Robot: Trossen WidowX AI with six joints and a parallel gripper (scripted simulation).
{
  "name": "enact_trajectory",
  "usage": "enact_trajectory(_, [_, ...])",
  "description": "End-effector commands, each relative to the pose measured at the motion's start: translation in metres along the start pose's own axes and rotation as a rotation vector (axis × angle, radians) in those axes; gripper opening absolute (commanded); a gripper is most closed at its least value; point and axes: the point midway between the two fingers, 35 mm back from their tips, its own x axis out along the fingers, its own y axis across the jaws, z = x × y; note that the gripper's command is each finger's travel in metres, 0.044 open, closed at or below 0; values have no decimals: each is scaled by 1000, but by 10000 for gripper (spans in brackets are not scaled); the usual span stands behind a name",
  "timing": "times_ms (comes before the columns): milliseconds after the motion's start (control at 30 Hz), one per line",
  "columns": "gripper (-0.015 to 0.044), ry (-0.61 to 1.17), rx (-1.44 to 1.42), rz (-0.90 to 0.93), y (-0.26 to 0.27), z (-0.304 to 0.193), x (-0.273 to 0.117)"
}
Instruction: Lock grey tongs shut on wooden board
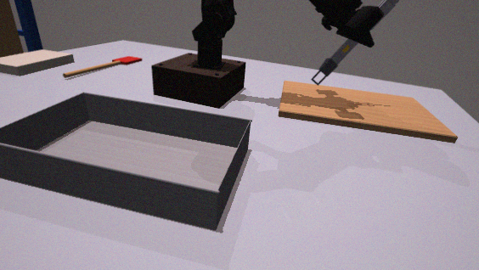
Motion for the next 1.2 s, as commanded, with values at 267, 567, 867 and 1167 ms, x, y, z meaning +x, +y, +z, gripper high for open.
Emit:
enact_trajectory(267, [-150,-7,-5,5,1,2,0])
enact_trajectory(567, [-150,62,4,6,-1,3,7])
enact_trajectory(867, [-150,203,17,7,-2,6,18])
enact_trajectory(1167, [-150,345,24,8,-3,8,27])
